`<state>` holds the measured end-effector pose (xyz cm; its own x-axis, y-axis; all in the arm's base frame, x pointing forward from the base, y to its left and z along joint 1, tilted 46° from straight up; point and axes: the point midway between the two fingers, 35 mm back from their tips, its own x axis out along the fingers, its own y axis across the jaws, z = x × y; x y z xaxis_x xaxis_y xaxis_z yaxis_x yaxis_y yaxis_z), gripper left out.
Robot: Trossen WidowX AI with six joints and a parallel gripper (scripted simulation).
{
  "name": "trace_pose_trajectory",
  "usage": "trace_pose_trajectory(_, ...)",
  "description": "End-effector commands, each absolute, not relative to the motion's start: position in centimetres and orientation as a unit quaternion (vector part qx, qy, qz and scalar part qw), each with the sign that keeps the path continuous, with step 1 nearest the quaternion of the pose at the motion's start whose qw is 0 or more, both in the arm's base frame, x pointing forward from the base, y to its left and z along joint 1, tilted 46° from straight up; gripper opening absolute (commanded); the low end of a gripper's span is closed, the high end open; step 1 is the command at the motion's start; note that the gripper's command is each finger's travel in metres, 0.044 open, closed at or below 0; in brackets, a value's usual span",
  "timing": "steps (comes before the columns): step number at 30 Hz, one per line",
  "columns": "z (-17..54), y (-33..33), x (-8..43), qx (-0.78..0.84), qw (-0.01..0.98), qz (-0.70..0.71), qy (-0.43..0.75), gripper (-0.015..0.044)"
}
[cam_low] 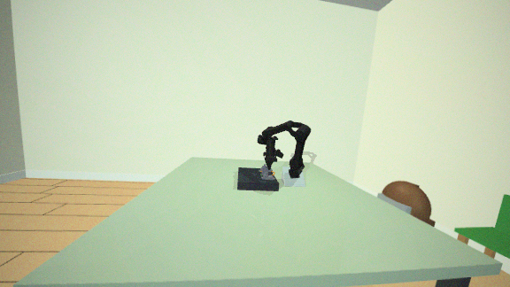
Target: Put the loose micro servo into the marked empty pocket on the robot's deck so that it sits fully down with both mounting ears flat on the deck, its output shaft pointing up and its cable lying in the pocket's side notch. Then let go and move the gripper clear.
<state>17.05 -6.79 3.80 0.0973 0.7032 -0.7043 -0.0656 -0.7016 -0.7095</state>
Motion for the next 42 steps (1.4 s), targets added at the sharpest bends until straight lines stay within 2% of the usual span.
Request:
trace_pose_trajectory(1, 3.5, -6.5, 17.1, -0.675, 0.308, 0.628, -0.235, 0.0)
trace_pose_trajectory(39, 1.4, -4.3, 17.4, -0.675, 0.308, 0.628, -0.236, 0.0)
trace_pose_trajectory(42, 1.5, -4.5, 17.3, -0.675, 0.308, 0.628, -0.236, 0.0079)
